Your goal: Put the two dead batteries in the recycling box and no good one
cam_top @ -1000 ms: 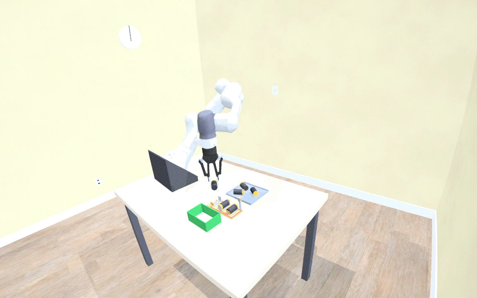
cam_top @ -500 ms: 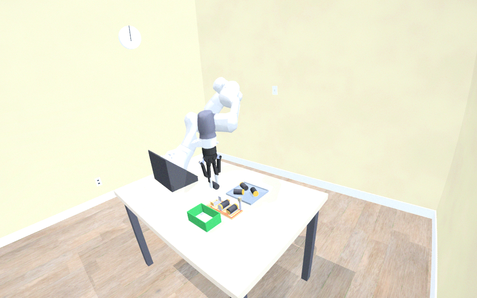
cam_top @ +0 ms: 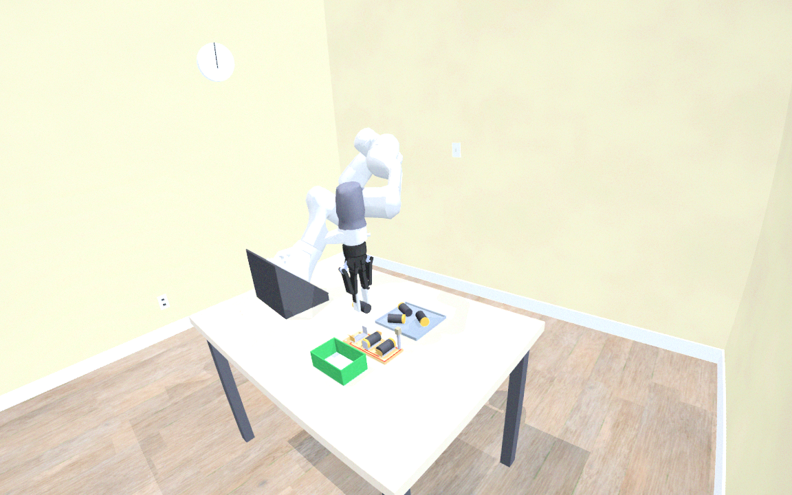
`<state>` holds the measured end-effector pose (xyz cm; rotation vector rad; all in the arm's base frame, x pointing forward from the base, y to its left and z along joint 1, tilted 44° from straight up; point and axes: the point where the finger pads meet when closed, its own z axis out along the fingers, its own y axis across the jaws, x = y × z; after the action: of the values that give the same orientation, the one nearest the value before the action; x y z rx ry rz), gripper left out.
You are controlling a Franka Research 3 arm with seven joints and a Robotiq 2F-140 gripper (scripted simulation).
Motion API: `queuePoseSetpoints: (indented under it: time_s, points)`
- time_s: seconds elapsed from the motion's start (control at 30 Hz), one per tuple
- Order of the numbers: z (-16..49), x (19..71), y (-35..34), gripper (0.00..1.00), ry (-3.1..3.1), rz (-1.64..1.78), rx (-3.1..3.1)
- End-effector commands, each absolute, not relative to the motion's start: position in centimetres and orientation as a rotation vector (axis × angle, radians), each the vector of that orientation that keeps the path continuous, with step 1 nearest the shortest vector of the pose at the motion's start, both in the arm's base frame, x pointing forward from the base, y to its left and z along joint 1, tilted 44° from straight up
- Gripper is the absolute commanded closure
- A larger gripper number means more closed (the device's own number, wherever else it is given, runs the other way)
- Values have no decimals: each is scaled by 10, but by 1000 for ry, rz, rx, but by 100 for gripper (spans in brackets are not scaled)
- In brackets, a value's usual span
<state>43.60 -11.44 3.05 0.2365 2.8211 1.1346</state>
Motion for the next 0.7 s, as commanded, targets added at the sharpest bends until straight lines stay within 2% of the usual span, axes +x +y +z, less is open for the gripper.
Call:
queuePoseSetpoints:
  time_s: [0.0, 0.27, 0.67]
  points:
    - [58, 465, -94, 84, 2819, 1127, 217]
    - [121, 534, -41, 84, 2819, 1127, 217]
    - [131, 545, -33, 84, 2819, 1127, 217]
